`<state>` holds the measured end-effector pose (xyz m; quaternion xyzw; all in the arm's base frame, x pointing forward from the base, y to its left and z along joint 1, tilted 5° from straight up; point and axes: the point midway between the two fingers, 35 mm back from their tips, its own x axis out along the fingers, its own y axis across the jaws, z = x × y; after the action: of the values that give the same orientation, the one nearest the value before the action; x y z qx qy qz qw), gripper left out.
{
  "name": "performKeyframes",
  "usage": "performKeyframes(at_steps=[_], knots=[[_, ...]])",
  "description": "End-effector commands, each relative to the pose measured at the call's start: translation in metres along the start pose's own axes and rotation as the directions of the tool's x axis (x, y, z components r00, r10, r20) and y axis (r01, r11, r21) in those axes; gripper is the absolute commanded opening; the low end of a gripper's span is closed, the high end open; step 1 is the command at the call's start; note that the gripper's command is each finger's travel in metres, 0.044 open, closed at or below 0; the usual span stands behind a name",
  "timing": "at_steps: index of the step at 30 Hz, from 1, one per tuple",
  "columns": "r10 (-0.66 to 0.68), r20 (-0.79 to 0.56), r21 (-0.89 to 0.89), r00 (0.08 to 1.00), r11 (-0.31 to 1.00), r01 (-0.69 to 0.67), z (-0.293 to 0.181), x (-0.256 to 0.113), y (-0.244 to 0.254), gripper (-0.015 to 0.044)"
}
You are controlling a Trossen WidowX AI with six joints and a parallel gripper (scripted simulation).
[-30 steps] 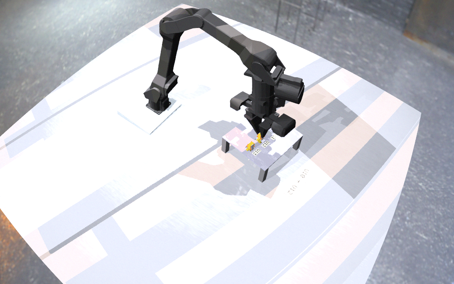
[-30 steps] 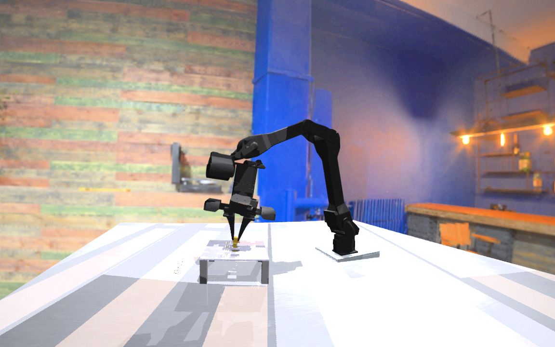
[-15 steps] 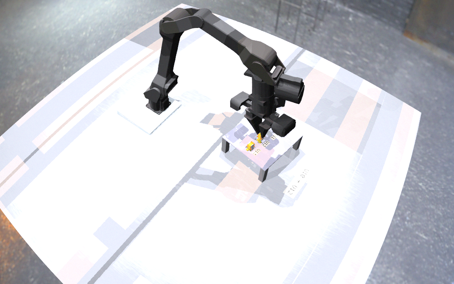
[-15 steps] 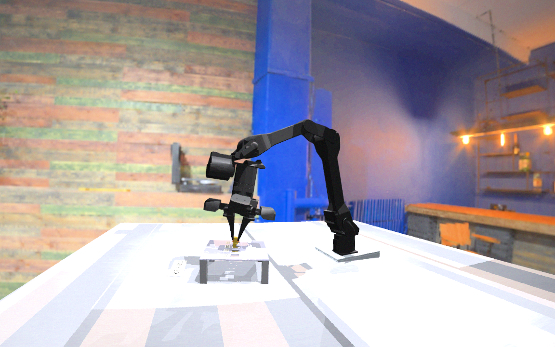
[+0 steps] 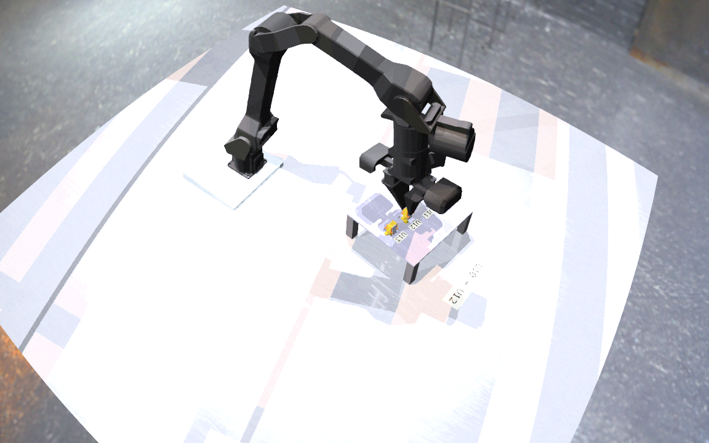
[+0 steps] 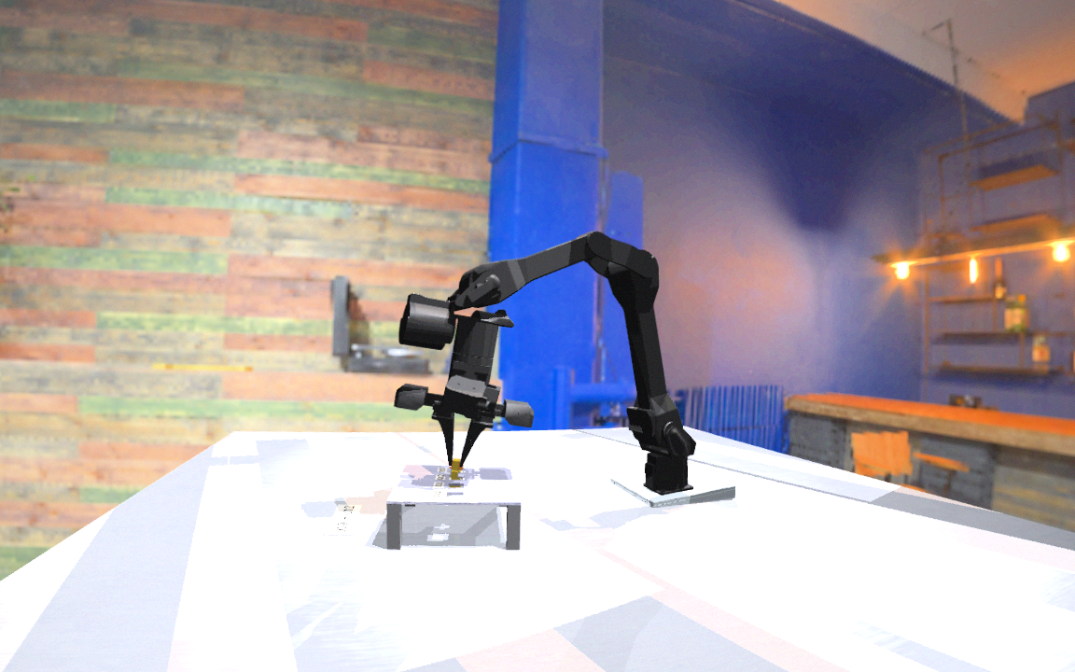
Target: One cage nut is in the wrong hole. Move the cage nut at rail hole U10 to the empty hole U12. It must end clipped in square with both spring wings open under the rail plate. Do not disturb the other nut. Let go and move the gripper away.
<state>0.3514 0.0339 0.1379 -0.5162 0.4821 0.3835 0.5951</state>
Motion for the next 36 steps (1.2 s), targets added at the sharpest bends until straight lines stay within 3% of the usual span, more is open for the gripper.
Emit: performKeyframes(at_steps=[1, 36], knots=[[-0.006, -0.002, 0.005, 1.000, 1.000, 0.006, -0.0006, -0.0007, -0.0005, 0.0031], [-0.023, -0.001, 0.006, 1.000, 1.000, 0.023, -0.0006, -0.0006, 0.0004, 0.0031]])
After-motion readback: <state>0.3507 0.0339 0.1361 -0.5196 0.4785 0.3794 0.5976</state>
